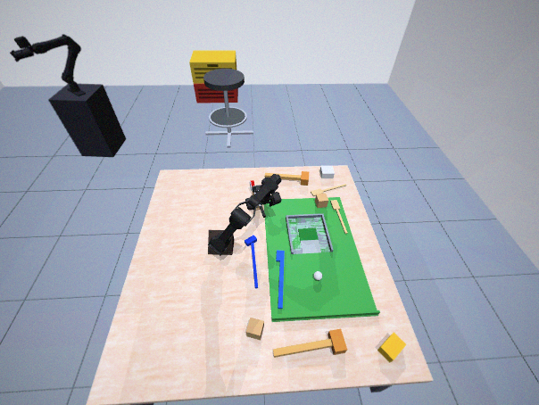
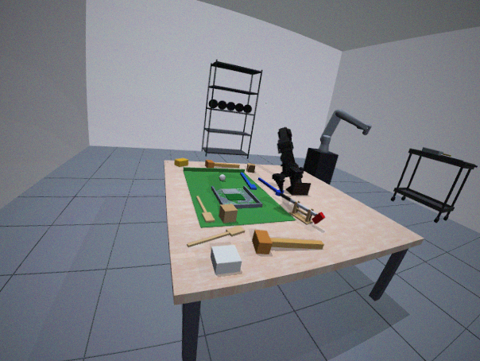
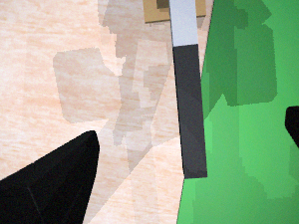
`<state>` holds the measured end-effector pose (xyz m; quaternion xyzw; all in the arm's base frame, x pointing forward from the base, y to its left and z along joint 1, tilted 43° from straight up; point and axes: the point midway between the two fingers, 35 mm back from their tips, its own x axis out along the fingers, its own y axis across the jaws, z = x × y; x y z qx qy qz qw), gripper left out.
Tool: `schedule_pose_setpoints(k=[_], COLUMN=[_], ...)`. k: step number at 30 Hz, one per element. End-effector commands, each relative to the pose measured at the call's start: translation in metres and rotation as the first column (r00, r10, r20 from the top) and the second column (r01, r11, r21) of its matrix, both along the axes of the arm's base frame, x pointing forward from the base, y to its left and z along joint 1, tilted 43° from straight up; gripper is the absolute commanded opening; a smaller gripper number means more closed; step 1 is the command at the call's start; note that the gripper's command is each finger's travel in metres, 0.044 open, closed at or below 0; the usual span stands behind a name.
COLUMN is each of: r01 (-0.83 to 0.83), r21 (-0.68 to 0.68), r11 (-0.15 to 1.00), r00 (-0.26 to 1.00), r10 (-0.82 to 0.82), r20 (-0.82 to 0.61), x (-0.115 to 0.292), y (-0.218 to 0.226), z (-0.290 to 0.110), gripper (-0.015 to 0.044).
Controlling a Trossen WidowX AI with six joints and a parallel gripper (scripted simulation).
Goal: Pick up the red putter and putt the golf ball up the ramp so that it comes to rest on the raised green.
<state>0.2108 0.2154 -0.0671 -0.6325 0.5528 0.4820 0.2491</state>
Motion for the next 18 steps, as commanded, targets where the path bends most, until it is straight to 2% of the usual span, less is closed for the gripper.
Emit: schedule_pose_setpoints(k=[1,18], r01=[0.01,0.01], r21=[-0.006,-0.008], r11=[1.0,1.0], r00=[0.999,0.999], r10=[-0.01,-0.01], r20=[0.031,0.032], x=[0.004,0.004], y=[0.002,-0.03], z=[-0.001,-0.036], gripper=[0.044,0.044])
